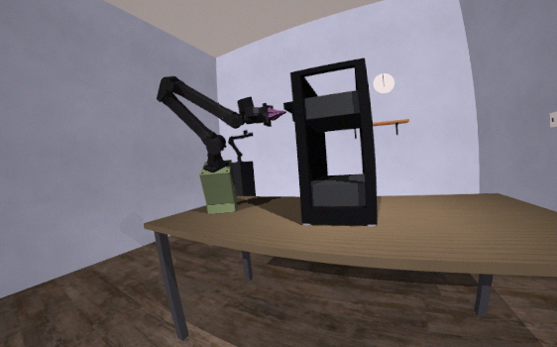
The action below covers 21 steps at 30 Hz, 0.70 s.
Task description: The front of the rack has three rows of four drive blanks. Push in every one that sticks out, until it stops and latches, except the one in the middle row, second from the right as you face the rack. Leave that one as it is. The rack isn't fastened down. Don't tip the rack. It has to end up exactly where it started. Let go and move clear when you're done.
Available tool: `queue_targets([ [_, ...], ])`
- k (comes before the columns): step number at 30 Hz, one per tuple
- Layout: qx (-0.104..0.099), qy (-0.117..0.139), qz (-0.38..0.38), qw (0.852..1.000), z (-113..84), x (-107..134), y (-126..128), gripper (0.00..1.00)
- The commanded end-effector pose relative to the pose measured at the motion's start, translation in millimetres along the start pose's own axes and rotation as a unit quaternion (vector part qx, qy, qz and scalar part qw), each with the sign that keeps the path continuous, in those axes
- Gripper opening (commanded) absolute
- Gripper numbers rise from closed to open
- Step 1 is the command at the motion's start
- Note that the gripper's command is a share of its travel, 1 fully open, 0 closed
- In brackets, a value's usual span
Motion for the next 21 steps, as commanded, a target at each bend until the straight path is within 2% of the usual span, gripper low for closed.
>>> queue_targets([
  [1, -0.032, -0.017, 0.019, 0.999, 14.3, -12.8, 31.6, 0.0],
  [12, -0.029, -0.011, 0.019, 0.999, 14.5, -13.8, 41.6, 0.0],
  [13, -0.017, -0.01, 0.015, 1.0, 18.6, -12.6, 34.5, 0.0],
  [16, -0.018, -0.008, 0.015, 1.0, 19.0, -12.9, 37.2, 0.0],
  [18, -0.028, -0.014, 0.018, 0.999, 18.8, -15.9, 41.9, 0.0],
  [21, -0.028, -0.014, 0.018, 0.999, 18.8, -15.9, 41.9, 0.0],
])
Point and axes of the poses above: the point where the finger pads meet when closed, its own z axis out along the fingers, its own y axis across the jaws, x = y × z, the point moved 1 cm from there along -z, back along the fingers, and after that the axes turned 5 degrees about -z, right-handed, at the moved point
